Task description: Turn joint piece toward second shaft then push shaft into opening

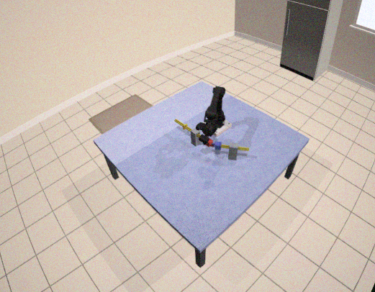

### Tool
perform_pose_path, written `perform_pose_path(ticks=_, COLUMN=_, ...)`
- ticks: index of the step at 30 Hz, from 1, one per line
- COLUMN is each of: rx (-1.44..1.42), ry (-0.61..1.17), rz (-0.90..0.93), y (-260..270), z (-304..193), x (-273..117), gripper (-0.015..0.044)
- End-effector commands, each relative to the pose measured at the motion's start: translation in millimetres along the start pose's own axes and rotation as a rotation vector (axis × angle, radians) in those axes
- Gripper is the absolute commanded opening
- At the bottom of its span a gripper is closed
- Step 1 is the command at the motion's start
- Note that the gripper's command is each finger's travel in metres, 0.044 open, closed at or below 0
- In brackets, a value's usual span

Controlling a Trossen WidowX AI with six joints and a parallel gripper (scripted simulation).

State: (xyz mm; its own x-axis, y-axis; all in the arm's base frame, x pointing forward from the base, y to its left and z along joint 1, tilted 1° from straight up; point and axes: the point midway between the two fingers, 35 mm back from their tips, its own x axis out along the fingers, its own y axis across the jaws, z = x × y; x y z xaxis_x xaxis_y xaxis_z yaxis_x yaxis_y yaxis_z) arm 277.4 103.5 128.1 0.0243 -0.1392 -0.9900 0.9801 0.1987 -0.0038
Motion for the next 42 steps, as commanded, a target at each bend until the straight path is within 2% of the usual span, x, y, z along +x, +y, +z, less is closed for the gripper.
perform_pose_path(ticks=1, rx=-0.141, ry=0.024, rz=0.023, y=1.5, z=2.4, x=-17.1, gripper=0.0440)
perform_pose_path(ticks=27, rx=-1.012, ry=0.073, rz=0.169, y=-11.6, z=22.0, x=-103.3, gripper=0.0440)
perform_pose_path(ticks=36, rx=-1.034, ry=0.073, rz=0.173, y=-12.3, z=22.5, x=-105.4, gripper=0.0440)
perform_pose_path(ticks=42, rx=-0.943, ry=0.106, rz=0.166, y=-12.7, z=28.0, x=-99.6, gripper=0.0440)
